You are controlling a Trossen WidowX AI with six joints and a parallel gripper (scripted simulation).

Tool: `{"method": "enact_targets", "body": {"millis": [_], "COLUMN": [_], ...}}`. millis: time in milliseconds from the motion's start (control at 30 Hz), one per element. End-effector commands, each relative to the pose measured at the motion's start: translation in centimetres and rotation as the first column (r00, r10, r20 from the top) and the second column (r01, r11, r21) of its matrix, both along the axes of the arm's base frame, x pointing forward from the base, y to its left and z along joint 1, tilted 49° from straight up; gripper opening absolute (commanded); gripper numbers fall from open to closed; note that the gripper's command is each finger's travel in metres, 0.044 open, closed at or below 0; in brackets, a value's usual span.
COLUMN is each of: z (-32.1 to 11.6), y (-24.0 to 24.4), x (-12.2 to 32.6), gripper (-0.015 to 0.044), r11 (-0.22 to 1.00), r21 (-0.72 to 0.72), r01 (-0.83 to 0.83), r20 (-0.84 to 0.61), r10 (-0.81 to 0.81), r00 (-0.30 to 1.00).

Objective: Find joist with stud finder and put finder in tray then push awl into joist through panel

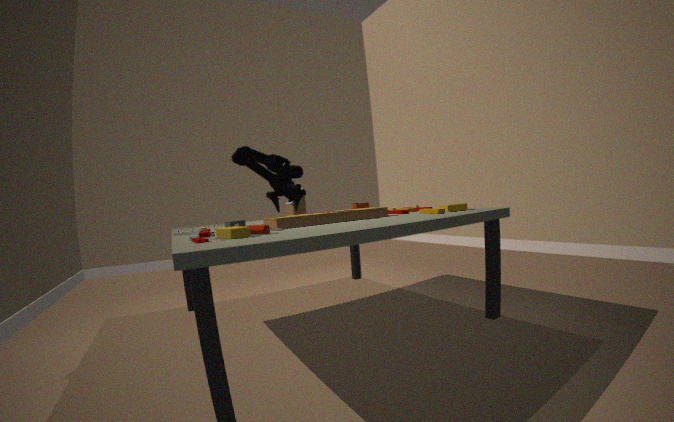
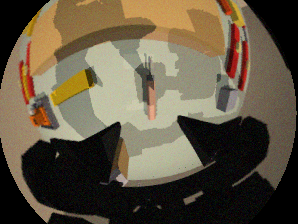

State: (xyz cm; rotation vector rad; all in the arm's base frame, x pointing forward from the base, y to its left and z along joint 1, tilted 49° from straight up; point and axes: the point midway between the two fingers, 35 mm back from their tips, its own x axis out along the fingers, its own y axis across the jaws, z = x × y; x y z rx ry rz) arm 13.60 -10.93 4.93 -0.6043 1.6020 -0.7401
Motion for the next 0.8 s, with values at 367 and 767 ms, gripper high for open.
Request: {"method": "enact_targets", "body": {"millis": [367, 767], "z": [0.6, -0.6], "y": [-0.5, -1.6], "x": [-1.1, -1.1], "gripper": [0.0440, 0.0440], "r11": [1.000, 1.000], "r21": [-0.007, 0.000], "r01": [0.007, 0.007], "r20": [-0.002, 0.000], "r10": [-0.007, -0.007], "r00": [1.000, 1.000]}}
